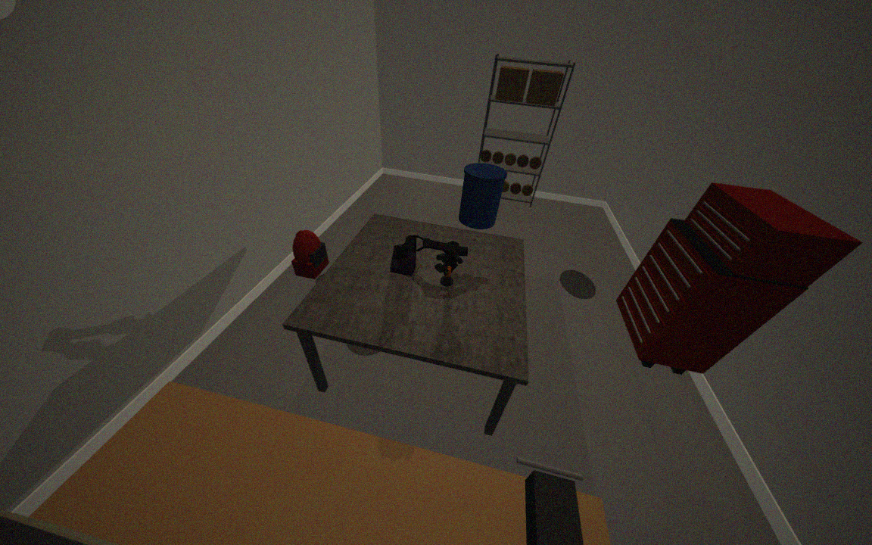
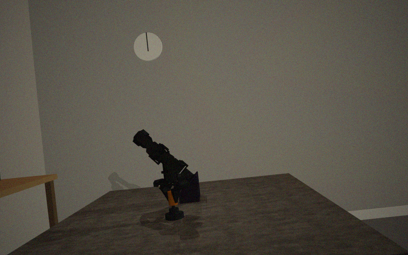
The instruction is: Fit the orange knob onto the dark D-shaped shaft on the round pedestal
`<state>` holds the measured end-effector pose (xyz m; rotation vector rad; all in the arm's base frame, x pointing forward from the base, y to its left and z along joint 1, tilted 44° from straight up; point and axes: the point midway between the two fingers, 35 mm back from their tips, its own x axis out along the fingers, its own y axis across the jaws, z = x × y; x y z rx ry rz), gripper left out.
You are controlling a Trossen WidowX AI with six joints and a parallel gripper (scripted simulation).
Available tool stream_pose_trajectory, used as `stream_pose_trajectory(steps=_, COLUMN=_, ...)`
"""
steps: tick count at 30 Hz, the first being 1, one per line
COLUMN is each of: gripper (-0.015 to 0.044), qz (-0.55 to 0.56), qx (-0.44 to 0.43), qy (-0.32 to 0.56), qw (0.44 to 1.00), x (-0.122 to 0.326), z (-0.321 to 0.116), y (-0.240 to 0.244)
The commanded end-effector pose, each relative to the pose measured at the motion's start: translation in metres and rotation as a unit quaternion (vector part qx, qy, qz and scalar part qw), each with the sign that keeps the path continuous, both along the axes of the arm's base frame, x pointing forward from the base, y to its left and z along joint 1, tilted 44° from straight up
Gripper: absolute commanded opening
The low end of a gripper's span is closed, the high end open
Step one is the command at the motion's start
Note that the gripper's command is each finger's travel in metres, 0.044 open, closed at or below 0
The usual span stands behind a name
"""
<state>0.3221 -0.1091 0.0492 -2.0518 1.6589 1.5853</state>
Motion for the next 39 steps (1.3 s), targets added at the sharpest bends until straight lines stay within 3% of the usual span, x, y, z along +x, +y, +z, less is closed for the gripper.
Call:
stream_pose_trajectory(steps=1, gripper=0.0, qz=0.0, qx=-0.001, qy=-0.001, qw=1.0, x=0.0006, z=0.0027, y=0.0024)
stream_pose_trajectory(steps=10, gripper=0.0, qz=0.075, qx=0.011, qy=0.071, qw=0.995, x=0.0014, z=0.0019, y=0.0029)
stream_pose_trajectory(steps=39, gripper=0.0, qz=0.075, qx=0.011, qy=0.071, qw=0.995, x=0.0003, z=-0.0004, y=-0.0007)
